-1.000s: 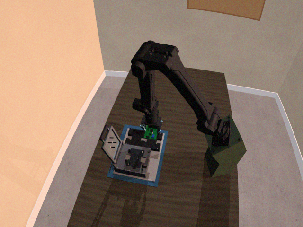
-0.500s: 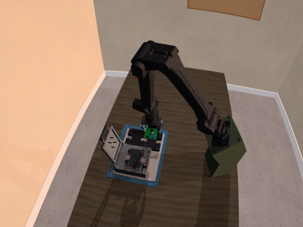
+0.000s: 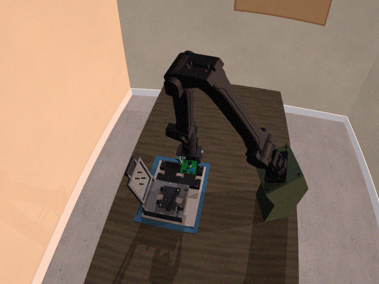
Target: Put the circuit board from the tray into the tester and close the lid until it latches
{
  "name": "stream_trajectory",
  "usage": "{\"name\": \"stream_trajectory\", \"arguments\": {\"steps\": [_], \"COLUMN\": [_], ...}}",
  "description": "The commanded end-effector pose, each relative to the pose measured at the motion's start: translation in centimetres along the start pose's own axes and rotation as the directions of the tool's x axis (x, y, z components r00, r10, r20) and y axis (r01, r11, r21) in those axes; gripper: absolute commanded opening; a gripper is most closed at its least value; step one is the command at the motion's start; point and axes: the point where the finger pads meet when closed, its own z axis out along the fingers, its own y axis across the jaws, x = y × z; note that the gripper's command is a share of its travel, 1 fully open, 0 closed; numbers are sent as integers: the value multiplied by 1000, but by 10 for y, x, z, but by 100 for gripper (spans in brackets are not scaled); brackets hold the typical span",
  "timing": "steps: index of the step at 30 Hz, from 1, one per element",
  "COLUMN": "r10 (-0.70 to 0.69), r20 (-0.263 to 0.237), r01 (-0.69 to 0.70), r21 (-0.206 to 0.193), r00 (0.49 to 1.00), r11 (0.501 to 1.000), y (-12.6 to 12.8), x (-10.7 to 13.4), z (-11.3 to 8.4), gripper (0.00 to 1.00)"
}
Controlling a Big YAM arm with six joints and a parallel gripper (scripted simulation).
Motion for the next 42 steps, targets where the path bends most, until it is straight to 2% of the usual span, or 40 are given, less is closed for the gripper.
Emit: {"name": "stream_trajectory", "arguments": {"steps": [1, 24, 42], "r10": [-20, -155, -362], "r20": [9, 11, 13], "r01": [20, 155, 362], "r21": [-14, -13, -11], "r00": [1000, 988, 932], "r11": [1000, 988, 932], "y": [5, 5, 5], "x": [-4, -4, -4], "z": [-8, -8, -8], "gripper": [72, 72, 72]}}
